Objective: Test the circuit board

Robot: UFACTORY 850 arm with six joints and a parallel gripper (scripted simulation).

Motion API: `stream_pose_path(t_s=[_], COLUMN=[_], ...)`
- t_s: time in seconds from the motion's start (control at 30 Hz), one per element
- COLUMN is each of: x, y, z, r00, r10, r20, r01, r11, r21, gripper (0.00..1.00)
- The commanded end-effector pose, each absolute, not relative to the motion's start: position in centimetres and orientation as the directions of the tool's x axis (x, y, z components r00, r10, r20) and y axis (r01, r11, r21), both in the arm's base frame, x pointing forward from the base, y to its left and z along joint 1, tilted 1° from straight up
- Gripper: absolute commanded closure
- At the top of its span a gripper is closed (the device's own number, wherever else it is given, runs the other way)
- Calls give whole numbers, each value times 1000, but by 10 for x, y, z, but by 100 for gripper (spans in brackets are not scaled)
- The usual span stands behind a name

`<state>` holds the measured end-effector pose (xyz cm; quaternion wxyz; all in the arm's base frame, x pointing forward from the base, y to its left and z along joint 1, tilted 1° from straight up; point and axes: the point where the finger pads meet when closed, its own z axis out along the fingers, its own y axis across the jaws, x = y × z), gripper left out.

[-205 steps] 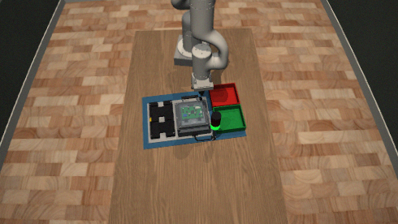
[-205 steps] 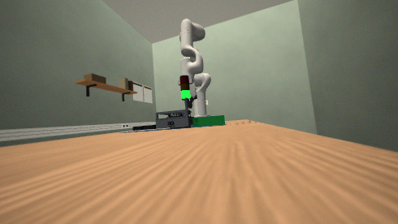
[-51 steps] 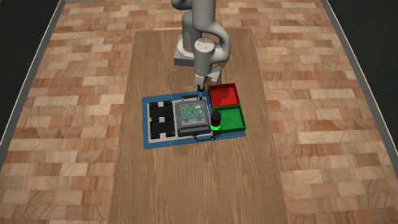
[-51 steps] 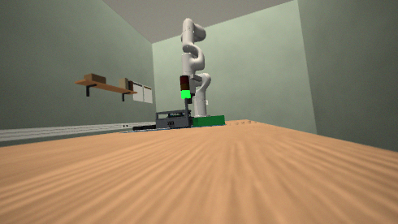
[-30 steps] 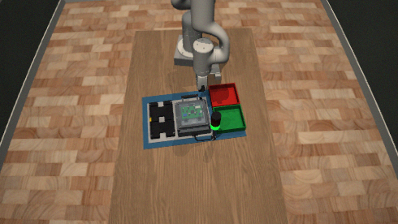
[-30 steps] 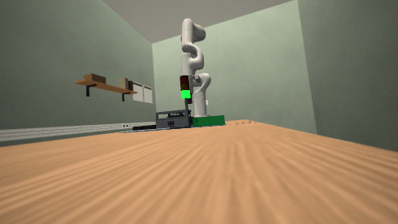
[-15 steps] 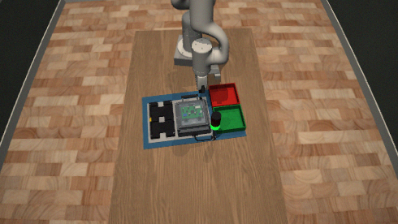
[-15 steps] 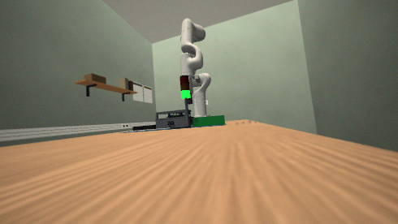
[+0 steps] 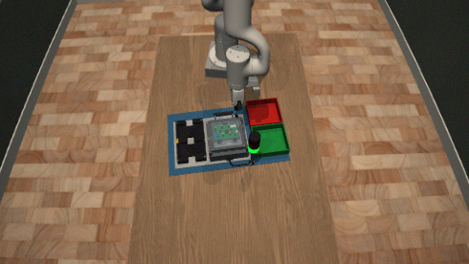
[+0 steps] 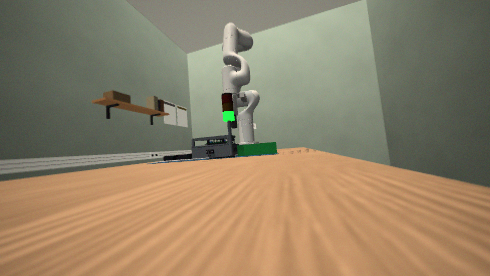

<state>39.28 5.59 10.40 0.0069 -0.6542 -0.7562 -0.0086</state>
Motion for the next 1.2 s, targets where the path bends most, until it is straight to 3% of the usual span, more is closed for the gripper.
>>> stream_pose_path(t_s=[0.0,0.7,1.17], x=[394,394,396], y=[56,54,9], z=[105,104,103], r00=[-144,-144,-144], r10=[989,989,989], r20=[22,22,22], r01=[990,990,990], r11=[144,144,144], r21=[6,6,6], gripper=[72,72,72])
